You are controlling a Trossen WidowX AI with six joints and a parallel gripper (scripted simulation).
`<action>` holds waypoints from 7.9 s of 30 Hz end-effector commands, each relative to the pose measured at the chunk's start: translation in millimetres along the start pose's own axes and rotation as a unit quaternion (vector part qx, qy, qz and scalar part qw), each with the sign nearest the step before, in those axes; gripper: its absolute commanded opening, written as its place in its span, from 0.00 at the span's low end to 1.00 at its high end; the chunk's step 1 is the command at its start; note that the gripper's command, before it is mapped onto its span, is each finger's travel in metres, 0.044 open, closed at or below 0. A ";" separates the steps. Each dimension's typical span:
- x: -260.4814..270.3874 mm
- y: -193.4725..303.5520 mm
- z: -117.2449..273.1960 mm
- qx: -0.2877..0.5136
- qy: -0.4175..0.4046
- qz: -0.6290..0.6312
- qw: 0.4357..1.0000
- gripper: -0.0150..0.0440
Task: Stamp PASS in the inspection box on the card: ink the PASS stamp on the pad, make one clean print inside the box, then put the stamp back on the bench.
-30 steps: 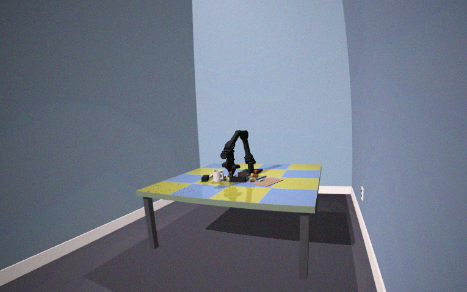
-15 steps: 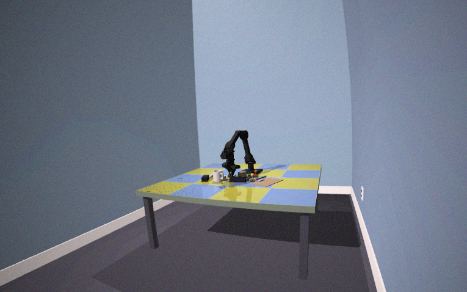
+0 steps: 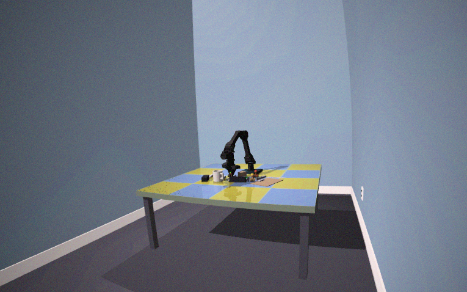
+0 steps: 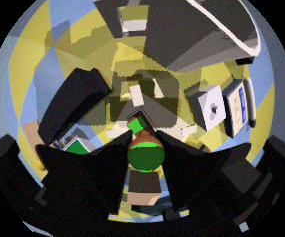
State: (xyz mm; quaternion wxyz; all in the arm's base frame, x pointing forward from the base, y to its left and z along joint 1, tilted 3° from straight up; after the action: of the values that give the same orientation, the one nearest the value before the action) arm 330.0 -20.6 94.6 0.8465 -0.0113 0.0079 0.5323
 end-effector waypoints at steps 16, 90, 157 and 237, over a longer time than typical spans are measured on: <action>-0.5 -0.3 -2.8 0.000 0.003 0.001 1.000 0.25; -0.4 -0.4 3.1 0.000 0.003 0.001 1.000 0.25; 45.8 91.3 75.6 0.003 0.000 0.001 1.000 0.25; 59.0 162.1 49.9 0.004 -0.001 0.002 1.000 0.70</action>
State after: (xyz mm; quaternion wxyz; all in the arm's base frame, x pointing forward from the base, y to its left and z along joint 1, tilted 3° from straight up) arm 203.6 100.7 112.2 0.8451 -0.0075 0.0208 0.5341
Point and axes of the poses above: the point midway between the two fingers, 35 mm back from their tips, its own z axis back along the fingers, its own x axis across the jaws, y = z × x, the point moved 6 cm from there along z, back along the fingers, and after that the axes turned 4 degrees about -z, right-handed, at the moved point
